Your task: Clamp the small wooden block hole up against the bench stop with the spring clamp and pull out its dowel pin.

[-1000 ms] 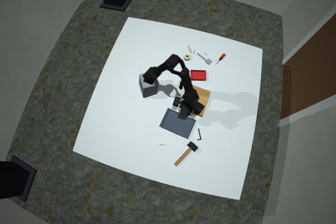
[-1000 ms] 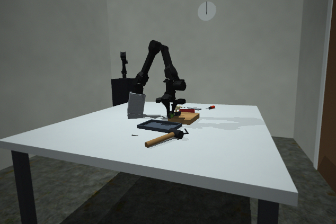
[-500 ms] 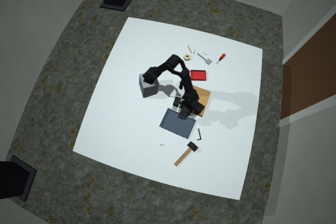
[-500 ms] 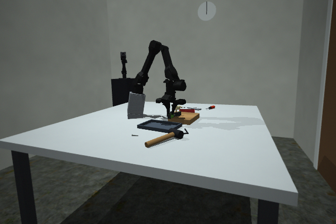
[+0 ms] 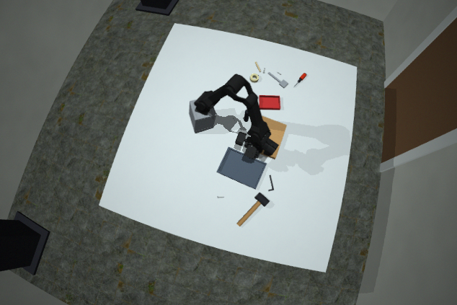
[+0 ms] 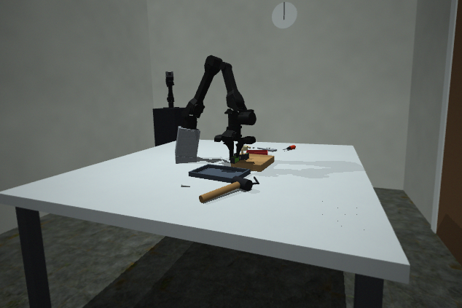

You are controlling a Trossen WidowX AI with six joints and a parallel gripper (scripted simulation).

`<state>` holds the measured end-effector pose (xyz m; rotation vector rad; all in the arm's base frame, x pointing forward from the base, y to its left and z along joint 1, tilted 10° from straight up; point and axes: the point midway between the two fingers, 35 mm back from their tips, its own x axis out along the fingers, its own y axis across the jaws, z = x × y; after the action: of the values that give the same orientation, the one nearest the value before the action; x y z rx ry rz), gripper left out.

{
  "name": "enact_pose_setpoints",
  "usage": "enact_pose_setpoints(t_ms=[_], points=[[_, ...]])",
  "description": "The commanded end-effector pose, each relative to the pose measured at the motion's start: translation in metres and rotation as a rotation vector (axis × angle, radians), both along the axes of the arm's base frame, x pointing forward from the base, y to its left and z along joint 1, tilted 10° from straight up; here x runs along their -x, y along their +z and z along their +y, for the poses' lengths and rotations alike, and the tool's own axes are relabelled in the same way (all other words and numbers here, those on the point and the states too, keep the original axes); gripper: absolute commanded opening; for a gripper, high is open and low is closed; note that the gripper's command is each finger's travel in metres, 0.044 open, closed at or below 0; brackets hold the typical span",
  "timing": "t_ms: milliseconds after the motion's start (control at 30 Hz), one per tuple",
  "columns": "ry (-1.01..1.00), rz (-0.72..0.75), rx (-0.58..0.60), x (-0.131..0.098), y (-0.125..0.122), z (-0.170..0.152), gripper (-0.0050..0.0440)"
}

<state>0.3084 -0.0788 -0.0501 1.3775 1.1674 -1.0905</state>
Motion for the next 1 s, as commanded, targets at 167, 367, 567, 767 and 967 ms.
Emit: enact_pose_setpoints(t_ms=[167,367,567,767,967], points=[[-0.003,-0.002,0.002,-0.001,-0.0003,-0.0004,0.015],[-0.003,-0.002,0.002,-0.001,-0.0003,-0.0004,0.021],[0.0,0.0,0.0,-0.0001,0.0,0.0,0.025],[0.0,0.0,0.0,0.0,0.0,0.0,0.031],[0.0,0.0,0.0,0.0,0.0,0.0,0.037]])
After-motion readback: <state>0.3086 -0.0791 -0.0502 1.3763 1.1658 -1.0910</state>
